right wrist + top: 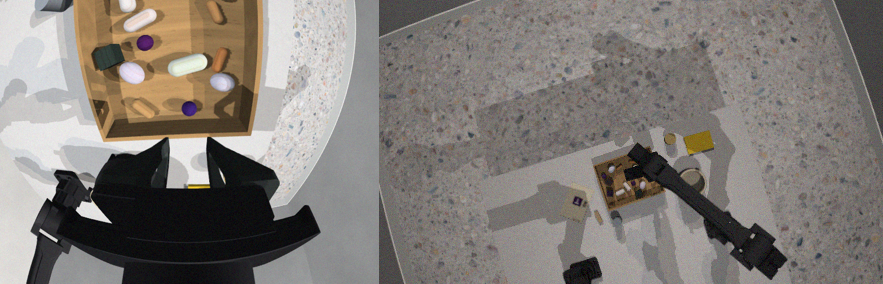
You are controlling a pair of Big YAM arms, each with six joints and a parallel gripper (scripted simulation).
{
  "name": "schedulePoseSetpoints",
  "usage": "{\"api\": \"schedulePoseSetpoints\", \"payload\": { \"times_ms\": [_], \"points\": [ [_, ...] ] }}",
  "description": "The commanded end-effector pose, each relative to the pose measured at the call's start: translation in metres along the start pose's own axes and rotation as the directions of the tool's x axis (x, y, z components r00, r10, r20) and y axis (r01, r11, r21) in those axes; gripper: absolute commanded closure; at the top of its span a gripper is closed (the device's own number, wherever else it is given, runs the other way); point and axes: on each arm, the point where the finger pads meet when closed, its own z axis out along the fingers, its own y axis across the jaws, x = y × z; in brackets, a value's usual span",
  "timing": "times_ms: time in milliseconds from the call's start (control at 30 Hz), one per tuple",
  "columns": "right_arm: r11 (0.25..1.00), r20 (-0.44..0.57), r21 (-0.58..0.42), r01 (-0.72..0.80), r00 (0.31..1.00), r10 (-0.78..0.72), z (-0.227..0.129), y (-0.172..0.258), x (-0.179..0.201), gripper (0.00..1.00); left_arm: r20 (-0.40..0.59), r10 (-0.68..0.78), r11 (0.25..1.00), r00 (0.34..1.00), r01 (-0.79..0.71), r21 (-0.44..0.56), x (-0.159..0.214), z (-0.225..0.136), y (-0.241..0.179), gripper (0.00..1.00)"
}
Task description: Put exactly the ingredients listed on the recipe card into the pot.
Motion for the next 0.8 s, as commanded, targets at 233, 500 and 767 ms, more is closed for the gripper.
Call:
{"api": "schedulePoseSetpoints", "payload": {
  "times_ms": [233, 500, 767],
  "points": [
    [1.000, 0.008, 0.003, 0.009, 1.000, -0.009, 0.042, -0.006, -0.005, 0.64, 0.056, -0.017, 1.000, 0.998, 0.018, -0.018, -0.025, -0.009, 0.010, 0.00],
    [0.999, 0.027, 0.033, 0.009, 1.000, -0.010, 0.032, -0.009, -0.007, 0.64, 0.056, -0.017, 1.000, 0.998, 0.018, -0.018, -0.025, -0.009, 0.010, 0.00],
    [0.999, 0.026, 0.032, 0.009, 1.000, -0.010, 0.032, -0.009, -0.007, 0.64, 0.056, -0.017, 1.000, 0.998, 0.018, -0.018, -0.025, -0.009, 0.010, 0.00]
  ]
}}
